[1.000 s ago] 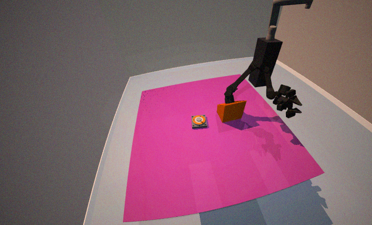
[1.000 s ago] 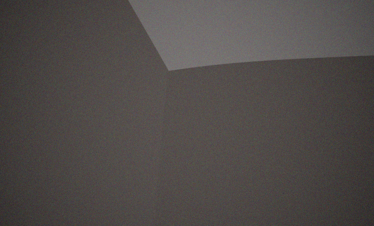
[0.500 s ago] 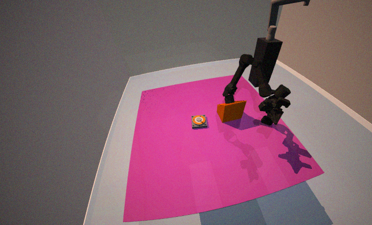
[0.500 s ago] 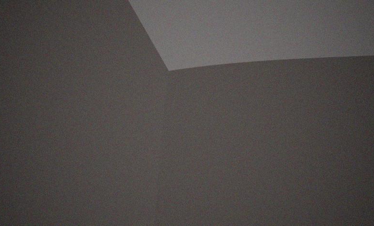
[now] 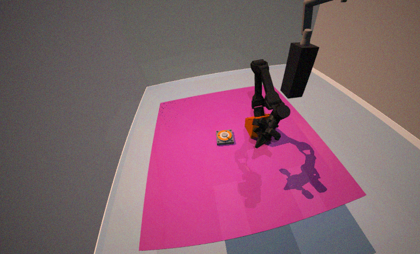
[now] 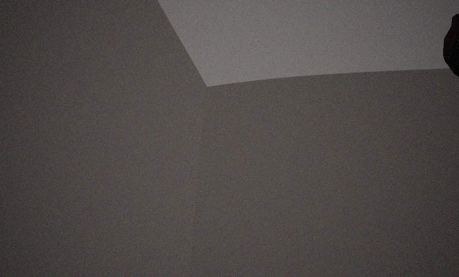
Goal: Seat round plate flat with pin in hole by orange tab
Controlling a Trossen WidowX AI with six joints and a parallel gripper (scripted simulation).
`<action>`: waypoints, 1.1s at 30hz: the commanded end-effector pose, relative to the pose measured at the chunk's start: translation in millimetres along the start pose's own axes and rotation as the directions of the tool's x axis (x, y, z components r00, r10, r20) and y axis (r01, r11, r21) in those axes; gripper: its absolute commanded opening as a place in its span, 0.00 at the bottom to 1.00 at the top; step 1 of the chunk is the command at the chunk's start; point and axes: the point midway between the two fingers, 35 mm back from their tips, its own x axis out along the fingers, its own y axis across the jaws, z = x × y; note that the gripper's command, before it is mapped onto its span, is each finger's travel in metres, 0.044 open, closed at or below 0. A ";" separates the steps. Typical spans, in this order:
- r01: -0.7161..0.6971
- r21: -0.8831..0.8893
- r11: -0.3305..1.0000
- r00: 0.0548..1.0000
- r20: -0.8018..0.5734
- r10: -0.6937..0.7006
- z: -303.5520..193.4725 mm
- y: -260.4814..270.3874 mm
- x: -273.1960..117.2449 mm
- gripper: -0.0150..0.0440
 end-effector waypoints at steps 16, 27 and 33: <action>0.531 -0.369 0.763 0.681 -0.349 -0.643 100.3 -235.8 33.0 0.25; 0.521 -0.482 0.705 0.497 -0.500 -0.709 102.9 -301.3 1.0 0.25; 0.521 -0.482 0.705 0.498 -0.500 -0.709 94.3 -313.9 11.0 0.25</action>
